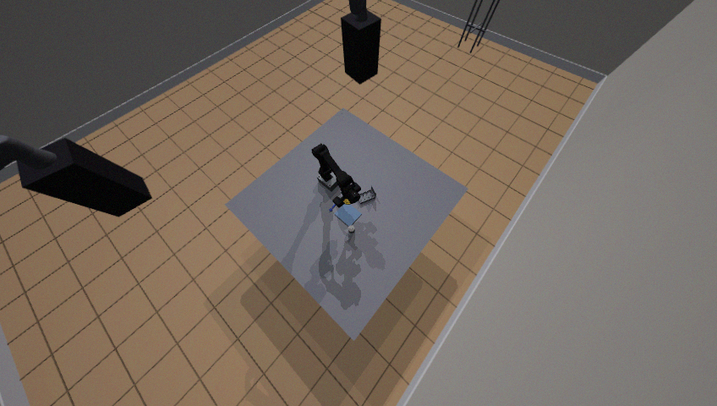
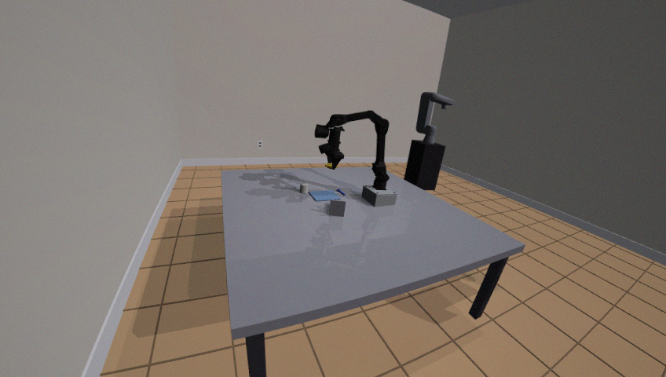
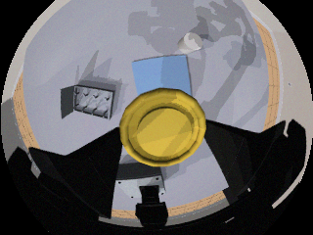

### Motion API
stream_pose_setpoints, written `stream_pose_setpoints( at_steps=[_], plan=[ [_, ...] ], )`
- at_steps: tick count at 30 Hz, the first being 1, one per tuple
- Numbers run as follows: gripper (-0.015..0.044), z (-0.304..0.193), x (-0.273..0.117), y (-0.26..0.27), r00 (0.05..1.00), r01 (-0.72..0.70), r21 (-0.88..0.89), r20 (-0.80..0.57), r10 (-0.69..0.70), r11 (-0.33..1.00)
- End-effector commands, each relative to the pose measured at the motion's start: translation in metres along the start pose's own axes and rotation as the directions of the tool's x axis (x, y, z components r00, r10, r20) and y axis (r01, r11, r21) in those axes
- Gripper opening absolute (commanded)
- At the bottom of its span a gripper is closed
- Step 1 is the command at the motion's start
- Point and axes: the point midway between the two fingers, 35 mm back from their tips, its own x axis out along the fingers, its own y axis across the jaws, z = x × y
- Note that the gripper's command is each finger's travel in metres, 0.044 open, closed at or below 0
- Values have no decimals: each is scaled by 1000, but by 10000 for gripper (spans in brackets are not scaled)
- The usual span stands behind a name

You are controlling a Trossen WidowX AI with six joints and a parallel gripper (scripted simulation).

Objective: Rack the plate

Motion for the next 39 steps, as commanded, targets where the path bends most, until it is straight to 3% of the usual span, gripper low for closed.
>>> stream_pose_setpoints(
  at_steps=[1, 8, 16, 39],
  plan=[
    [0, -10, -2, 34, 1000, -2, 116, 0, 2, 993],
    [0, -32, -1, 83, 1000, -4, 317, -2, 5, 948],
    [0, -32, 0, 84, 1000, -7, 320, -2, 8, 947],
    [0, 10, 75, 110, 899, -428, -58, 74, 431, 902]
  ],
)
